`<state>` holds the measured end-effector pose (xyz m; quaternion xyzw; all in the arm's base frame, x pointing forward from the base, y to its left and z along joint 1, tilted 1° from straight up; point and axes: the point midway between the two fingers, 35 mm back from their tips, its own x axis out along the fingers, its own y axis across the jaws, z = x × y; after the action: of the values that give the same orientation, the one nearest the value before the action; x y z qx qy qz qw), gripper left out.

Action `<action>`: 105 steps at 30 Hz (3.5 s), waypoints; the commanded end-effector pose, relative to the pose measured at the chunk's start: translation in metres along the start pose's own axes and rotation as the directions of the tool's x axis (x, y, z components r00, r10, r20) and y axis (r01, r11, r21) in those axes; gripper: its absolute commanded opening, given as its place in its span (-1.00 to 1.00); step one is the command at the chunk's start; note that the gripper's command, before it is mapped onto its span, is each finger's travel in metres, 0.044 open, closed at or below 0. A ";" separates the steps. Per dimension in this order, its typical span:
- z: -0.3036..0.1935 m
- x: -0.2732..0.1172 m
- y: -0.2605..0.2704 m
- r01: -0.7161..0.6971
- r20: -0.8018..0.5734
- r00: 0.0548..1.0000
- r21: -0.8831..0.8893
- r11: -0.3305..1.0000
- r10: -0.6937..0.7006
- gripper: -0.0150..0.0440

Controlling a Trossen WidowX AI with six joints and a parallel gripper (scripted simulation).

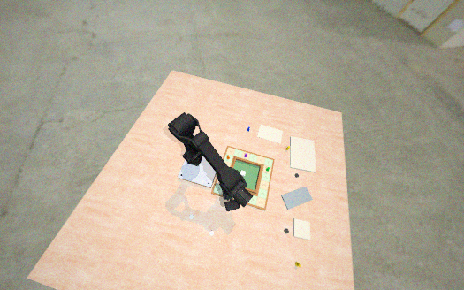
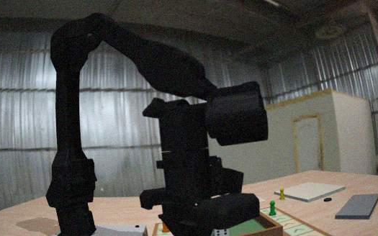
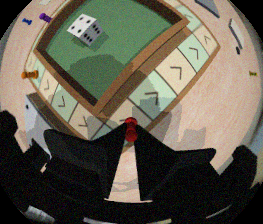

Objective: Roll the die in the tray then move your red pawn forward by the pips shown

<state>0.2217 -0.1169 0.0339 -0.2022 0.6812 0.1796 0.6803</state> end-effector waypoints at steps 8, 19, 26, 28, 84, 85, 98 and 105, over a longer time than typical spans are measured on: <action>0.005 -0.054 -0.006 0.005 0.008 1.000 -0.003 1.000 -0.005 -0.49; 0.001 -0.117 0.001 0.004 0.008 1.000 -0.004 1.000 -0.004 -0.49; 0.000 -0.125 0.003 0.004 0.008 1.000 -0.004 1.000 -0.004 -0.49; 0.005 -0.124 -0.002 0.004 0.008 1.000 -0.004 1.000 -0.004 -0.49; 0.154 -0.019 -0.092 0.012 0.022 1.000 -0.003 1.000 -0.012 -0.49; 0.154 -0.019 -0.092 0.012 0.022 1.000 -0.003 1.000 -0.012 -0.49; 0.154 -0.003 -0.093 0.012 0.022 1.000 -0.003 1.000 -0.012 -0.49; 0.154 -0.008 -0.092 0.009 0.025 1.000 -0.006 1.000 -0.009 0.04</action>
<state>0.4011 -0.1148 0.0419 -0.2046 0.6717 0.1815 0.6885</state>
